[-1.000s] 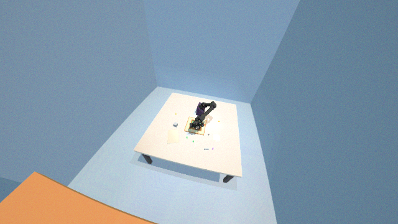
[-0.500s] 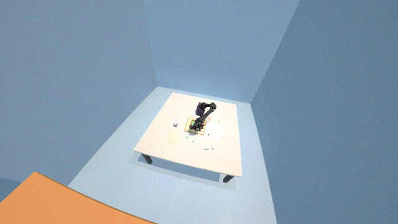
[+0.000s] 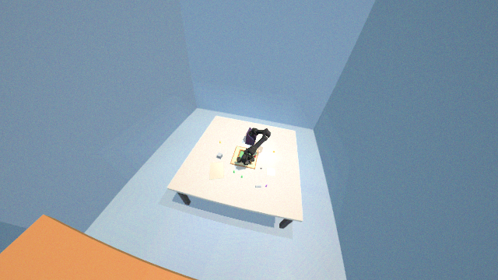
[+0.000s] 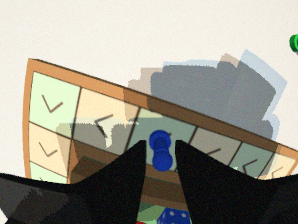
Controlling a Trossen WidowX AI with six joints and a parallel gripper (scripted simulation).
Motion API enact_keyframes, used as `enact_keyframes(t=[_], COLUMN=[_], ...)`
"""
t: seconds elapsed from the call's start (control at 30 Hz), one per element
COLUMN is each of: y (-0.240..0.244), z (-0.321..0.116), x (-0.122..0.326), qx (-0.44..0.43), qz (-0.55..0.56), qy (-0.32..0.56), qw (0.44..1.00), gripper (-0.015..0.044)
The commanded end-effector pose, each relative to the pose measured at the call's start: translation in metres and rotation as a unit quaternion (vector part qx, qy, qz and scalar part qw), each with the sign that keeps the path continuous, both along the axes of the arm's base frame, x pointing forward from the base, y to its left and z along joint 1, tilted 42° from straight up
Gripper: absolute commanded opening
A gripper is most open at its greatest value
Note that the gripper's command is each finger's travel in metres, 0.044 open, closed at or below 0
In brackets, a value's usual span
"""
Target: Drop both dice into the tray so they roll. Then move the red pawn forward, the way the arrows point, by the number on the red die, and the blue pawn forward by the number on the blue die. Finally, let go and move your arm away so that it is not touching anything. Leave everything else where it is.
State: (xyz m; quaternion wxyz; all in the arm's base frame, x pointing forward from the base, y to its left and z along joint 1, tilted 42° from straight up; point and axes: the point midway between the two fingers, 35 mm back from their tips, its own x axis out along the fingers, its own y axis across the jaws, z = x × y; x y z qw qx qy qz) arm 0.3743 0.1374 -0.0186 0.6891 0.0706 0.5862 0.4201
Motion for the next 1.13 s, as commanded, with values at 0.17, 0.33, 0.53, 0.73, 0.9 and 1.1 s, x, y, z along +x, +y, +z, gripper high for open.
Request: enact_keyframes(t=[0.17, 0.33, 0.53, 0.73, 0.9, 1.1], y=[-0.017, -0.034, -0.083, -0.134, -0.129, -0.129], z=[0.019, 0.037, 0.047, 0.059, 0.058, 0.058], x=[0.002, 0.003, -0.041, -0.133, -0.106, -0.106], qx=[0.000, 0.001, -0.014, -0.021, -0.021, -0.021], qz=[-0.001, -0.002, -0.037, -0.091, -0.086, -0.086], qy=[0.003, 0.007, 0.033, 0.084, 0.069, 0.069], qw=[1.000, 1.000, 0.999, 0.992, 0.994, 0.994], gripper=[0.0315, 0.0440, 0.0440, 0.0440, 0.0440, 0.0440])
